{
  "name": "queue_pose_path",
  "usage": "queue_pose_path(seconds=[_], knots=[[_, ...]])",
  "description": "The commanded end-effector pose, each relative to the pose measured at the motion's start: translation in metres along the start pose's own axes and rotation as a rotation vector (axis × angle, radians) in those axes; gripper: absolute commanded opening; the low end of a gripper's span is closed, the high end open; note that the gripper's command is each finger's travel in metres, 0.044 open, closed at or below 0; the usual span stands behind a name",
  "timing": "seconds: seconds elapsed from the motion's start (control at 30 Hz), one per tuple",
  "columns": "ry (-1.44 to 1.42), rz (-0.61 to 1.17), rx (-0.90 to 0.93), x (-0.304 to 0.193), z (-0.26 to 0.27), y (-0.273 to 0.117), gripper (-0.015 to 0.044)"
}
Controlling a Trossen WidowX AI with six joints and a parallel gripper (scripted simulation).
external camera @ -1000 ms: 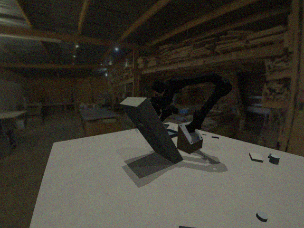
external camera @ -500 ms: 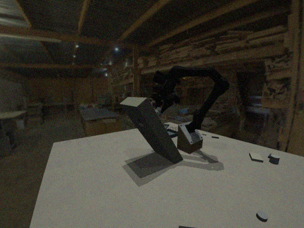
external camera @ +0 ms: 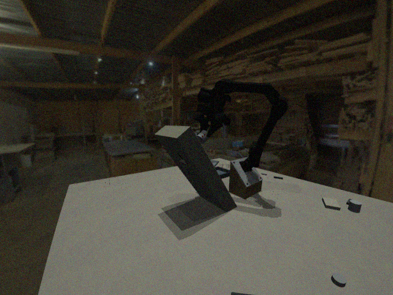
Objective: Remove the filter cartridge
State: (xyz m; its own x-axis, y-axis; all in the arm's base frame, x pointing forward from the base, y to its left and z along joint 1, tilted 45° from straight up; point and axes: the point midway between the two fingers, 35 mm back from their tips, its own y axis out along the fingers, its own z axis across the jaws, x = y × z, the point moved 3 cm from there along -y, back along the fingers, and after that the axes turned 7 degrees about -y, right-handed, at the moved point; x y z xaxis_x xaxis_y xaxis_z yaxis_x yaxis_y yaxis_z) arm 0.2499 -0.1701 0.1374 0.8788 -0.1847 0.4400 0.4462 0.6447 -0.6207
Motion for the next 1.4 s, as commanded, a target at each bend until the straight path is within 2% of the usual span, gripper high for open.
queue_pose_path(seconds=[0.0, 0.23, 0.37, 0.77, 1.13, 1.37], knots=[[-0.004, -0.005, -0.006, -0.002, -0.022, 0.001, 0.0], [-0.006, -0.005, -0.007, -0.009, -0.058, 0.008, 0.0], [0.026, 0.007, -0.013, -0.012, -0.055, 0.008, 0.0], [0.48, 0.077, -0.277, -0.083, -0.122, -0.005, 0.0], [0.925, 0.064, -0.546, -0.155, -0.169, -0.022, 0.0], [0.952, 0.06, -0.563, -0.159, -0.171, -0.023, 0.0]])
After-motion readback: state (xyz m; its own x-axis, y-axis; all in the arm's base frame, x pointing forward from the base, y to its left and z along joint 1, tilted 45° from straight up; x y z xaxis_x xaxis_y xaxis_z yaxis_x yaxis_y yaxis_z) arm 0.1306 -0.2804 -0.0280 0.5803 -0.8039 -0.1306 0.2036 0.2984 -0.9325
